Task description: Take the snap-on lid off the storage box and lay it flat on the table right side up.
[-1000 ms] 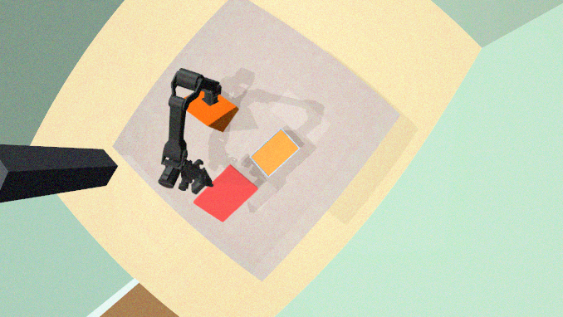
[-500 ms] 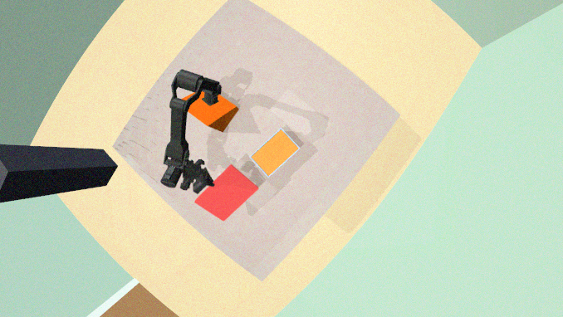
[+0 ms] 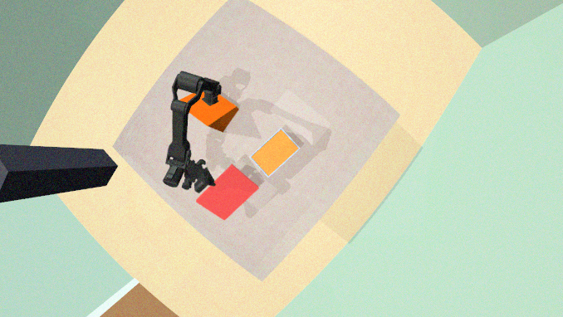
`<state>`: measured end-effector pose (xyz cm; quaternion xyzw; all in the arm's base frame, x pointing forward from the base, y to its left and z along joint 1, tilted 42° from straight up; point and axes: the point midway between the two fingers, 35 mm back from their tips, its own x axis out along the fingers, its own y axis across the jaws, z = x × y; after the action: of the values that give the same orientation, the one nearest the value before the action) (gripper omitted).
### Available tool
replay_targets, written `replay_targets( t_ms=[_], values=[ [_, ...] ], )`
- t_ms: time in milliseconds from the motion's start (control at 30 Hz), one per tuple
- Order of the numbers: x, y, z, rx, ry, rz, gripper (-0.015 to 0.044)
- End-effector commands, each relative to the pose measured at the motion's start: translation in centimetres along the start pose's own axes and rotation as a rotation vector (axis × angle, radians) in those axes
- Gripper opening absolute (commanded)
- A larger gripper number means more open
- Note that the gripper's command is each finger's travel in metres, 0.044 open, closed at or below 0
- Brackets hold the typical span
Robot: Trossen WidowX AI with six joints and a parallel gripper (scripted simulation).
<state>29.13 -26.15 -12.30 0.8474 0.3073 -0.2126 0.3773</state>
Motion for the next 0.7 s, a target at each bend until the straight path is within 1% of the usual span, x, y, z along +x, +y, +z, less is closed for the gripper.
replay_targets(
  t_ms=[0, 667],
  values=[
    [0.3, -0.4, -0.1, 0.004, 0.007, 0.004, 0.0000],
    [1.3, -1.6, -0.1, 0.005, 0.007, 0.004, 0.0000]
  ],
)
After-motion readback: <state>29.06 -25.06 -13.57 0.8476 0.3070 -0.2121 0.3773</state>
